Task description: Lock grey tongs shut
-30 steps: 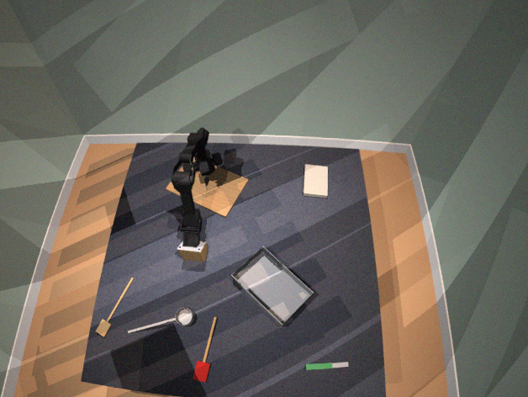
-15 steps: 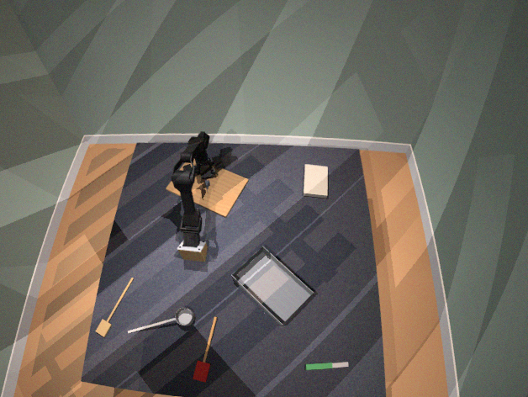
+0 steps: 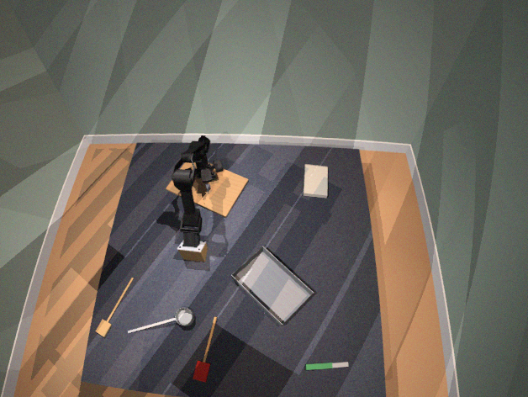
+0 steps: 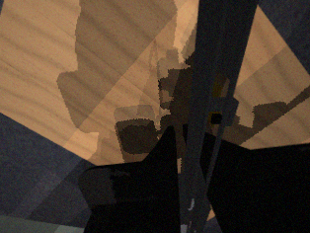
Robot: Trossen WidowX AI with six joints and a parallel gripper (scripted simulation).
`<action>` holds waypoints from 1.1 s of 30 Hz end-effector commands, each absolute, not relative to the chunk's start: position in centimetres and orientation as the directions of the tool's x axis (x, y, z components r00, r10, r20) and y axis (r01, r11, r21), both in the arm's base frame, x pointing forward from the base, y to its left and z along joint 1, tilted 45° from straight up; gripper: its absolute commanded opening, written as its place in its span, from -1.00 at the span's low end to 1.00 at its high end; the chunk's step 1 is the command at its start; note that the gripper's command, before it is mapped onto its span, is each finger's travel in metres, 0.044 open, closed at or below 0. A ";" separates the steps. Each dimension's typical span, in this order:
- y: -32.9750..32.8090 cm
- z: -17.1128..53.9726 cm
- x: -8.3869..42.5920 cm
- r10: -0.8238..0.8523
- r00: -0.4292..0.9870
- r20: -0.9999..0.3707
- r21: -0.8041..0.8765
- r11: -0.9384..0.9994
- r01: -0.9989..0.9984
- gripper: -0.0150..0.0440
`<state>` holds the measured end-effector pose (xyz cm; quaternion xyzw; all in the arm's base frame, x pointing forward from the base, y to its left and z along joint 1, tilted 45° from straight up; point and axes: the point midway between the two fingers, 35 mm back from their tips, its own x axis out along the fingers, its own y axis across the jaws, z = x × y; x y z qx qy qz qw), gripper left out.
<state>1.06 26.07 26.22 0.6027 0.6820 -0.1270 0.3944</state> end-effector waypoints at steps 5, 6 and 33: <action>26.4 25.8 1.0 0.723 0.034 -0.690 0.304 0.247 0.920 -1.00; 26.3 25.8 1.1 0.720 0.038 -0.693 0.302 0.242 0.922 -0.91; 26.0 25.7 0.3 0.710 0.029 -0.703 0.409 0.371 0.834 1.00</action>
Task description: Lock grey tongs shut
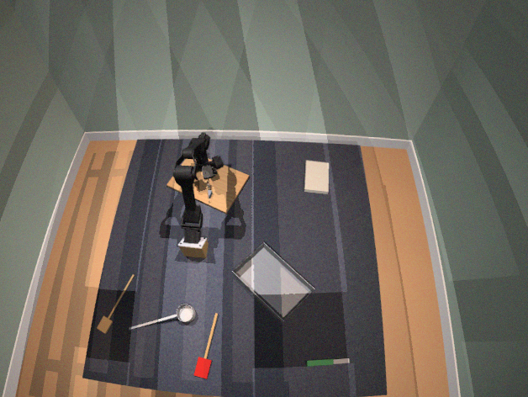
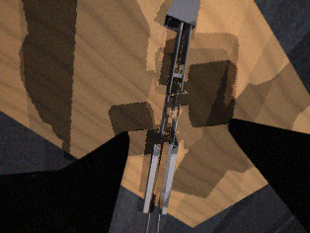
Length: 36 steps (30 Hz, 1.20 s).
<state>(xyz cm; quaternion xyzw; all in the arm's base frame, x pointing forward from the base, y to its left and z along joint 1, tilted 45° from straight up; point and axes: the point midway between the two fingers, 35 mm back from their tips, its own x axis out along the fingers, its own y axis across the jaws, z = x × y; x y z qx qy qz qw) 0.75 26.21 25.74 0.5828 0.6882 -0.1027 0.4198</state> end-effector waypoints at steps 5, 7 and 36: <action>25.1 25.5 -1.8 0.681 0.004 -0.733 0.621 0.666 0.414 1.00; 24.7 25.4 -2.6 0.668 -0.003 -0.744 0.656 0.731 0.188 1.00; 17.0 25.6 -9.7 0.575 -0.031 -0.817 -0.499 -0.734 -0.461 1.00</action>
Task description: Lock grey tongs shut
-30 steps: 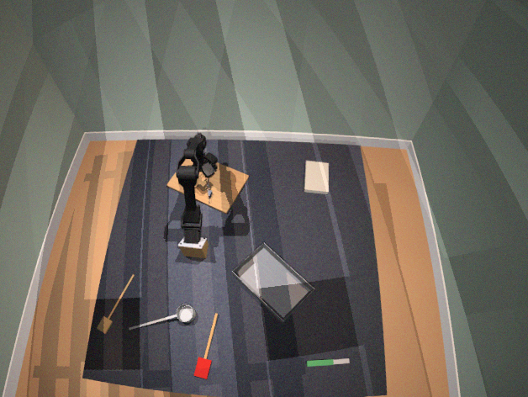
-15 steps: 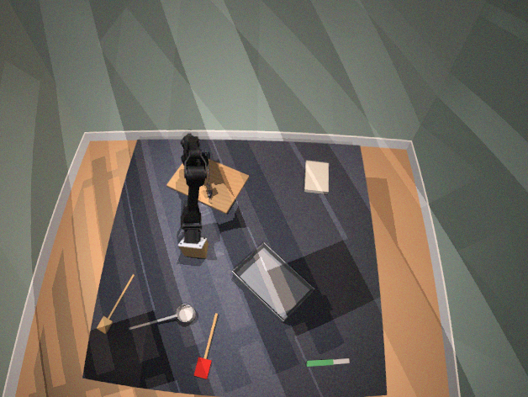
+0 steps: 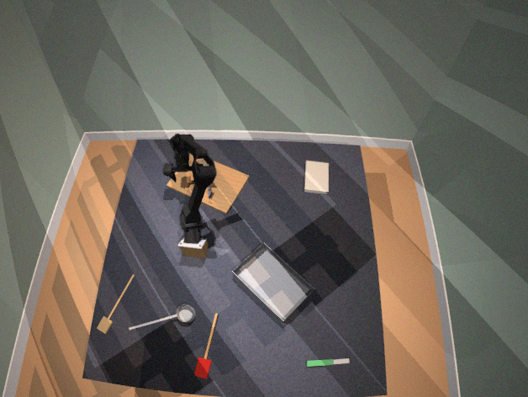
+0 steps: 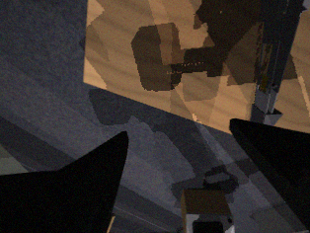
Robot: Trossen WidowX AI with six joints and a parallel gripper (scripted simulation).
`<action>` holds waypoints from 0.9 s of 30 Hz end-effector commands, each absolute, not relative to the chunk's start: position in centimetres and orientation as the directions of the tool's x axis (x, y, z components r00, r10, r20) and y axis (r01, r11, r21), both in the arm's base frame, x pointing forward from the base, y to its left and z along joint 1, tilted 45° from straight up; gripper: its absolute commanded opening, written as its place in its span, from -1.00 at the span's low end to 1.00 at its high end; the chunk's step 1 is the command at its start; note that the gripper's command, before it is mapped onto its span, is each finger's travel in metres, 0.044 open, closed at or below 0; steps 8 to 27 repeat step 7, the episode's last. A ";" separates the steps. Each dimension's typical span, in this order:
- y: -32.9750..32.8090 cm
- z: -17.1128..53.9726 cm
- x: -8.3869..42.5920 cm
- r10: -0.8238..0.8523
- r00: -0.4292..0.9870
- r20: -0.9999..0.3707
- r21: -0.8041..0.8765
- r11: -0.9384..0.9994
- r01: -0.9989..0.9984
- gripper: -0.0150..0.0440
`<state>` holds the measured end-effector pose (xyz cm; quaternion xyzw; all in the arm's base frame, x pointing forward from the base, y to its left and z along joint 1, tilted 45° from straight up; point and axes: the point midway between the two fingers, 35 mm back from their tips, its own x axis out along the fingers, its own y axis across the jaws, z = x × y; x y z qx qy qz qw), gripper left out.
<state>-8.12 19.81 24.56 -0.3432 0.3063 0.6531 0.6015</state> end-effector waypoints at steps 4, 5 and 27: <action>16.2 25.8 -10.1 0.578 -0.030 -0.816 -0.567 -0.809 -0.156 1.00; 16.0 25.9 -10.2 0.578 -0.030 -0.815 -0.575 -0.815 -0.076 1.00; 15.6 26.0 -10.3 0.580 -0.031 -0.814 -0.581 -0.810 0.083 1.00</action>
